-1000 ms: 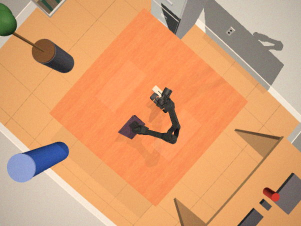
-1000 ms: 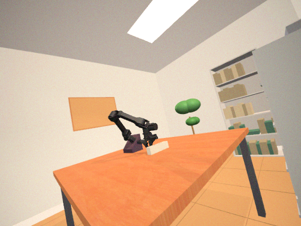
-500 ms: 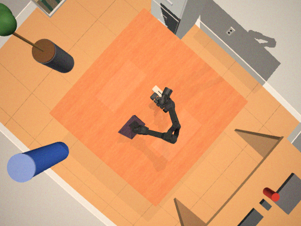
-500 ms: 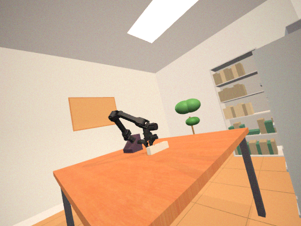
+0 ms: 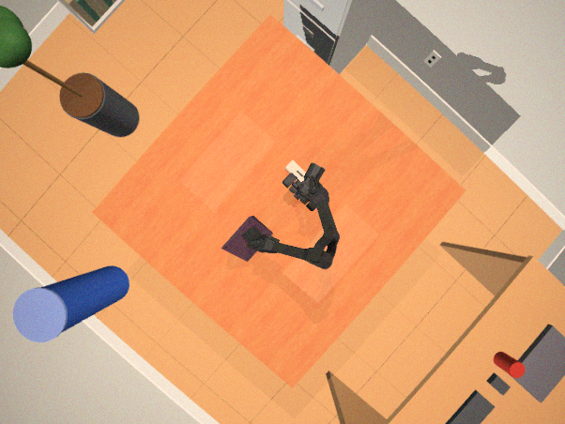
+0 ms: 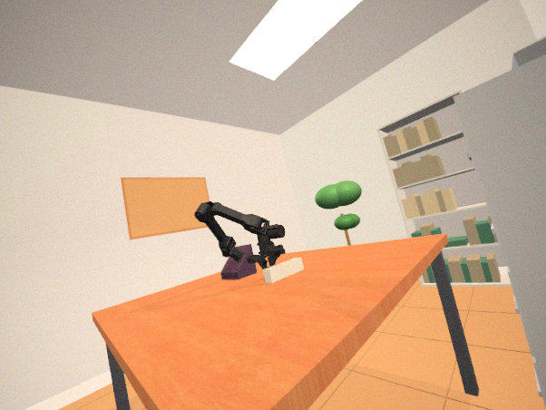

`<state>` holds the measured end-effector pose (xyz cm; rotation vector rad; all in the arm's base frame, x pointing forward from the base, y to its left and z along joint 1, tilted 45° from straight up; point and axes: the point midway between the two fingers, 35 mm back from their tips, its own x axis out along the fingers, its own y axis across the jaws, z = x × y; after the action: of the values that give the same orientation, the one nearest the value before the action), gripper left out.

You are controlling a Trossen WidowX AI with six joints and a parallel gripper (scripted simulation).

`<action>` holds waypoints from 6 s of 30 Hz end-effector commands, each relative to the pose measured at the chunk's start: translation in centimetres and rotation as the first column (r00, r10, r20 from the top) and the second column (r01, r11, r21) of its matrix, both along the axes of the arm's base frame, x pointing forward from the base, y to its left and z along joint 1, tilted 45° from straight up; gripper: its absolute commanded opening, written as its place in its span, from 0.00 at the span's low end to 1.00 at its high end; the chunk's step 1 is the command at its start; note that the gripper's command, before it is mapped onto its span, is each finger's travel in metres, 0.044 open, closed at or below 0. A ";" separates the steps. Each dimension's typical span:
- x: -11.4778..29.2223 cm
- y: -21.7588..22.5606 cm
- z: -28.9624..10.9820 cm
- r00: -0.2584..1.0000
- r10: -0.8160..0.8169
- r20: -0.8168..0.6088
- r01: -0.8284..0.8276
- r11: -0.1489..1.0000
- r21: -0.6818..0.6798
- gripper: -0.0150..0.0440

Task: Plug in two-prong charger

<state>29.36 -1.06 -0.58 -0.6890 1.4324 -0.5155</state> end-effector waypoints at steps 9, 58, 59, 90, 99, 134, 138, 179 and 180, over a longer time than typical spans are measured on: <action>0.2 0.0 0.1 1.000 0.004 -0.003 -0.004 1.000 -0.001 0.25; 1.5 0.2 0.2 1.000 0.004 -0.002 -0.004 1.000 -0.001 0.25; 1.5 0.2 0.2 1.000 0.004 -0.002 -0.004 1.000 -0.001 0.25; 2.7 0.4 0.2 1.000 0.004 -0.001 -0.004 1.000 -0.001 0.25; 3.0 0.5 0.3 1.000 0.004 -0.001 -0.004 1.000 -0.001 0.25; 3.6 0.8 0.6 1.000 0.004 0.000 -0.004 1.000 -0.001 0.25; 3.6 0.8 0.6 1.000 0.004 0.000 -0.004 1.000 -0.001 0.25; 3.2 0.6 0.5 1.000 0.004 -0.001 -0.004 1.000 -0.001 0.25; 3.2 0.6 0.5 1.000 0.004 -0.001 -0.004 1.000 -0.001 0.25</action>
<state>31.58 -0.78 -0.31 -0.7046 1.4745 -0.5110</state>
